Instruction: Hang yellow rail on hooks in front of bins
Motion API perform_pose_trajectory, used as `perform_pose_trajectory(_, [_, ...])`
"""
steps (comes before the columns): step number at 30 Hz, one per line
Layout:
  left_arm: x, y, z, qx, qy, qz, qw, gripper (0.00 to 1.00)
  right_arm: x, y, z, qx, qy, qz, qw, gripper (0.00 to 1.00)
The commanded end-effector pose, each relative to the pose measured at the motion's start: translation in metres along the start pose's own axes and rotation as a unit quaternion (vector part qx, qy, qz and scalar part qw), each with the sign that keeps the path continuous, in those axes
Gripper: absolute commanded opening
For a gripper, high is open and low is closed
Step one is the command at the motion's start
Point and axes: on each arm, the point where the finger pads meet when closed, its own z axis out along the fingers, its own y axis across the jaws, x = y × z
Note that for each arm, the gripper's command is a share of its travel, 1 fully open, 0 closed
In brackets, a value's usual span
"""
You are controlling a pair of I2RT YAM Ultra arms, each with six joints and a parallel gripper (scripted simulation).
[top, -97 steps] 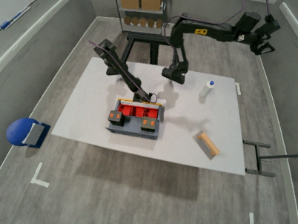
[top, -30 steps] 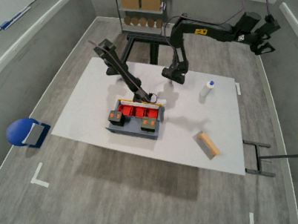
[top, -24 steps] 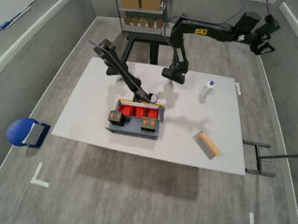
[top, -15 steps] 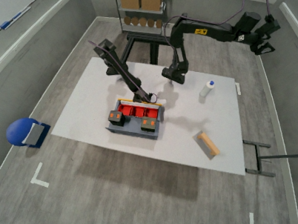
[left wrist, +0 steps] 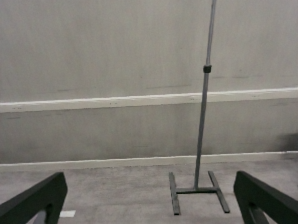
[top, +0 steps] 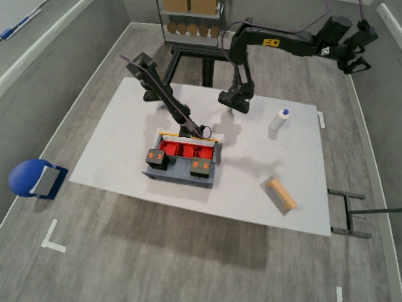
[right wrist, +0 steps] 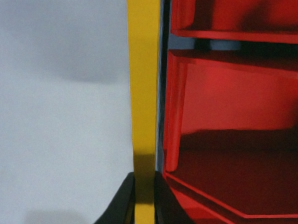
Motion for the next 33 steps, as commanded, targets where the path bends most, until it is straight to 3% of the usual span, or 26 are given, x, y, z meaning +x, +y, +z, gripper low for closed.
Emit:
perform_pose_trajectory(1, [-0.0171, 0.0031, -0.0093, -0.003, -0.026, 0.003, 1.0, 1.0, -0.0072, -0.0038, -0.0165, 0.019, -0.023, 0.004, 1.0, 0.0])
perform_pose_trajectory(33, [-0.0171, 0.0031, -0.0093, -0.003, -0.026, 0.003, 1.0, 1.0, -0.0088, -0.0044, -0.0219, 0.02, -0.024, 0.003, 1.0, 0.0])
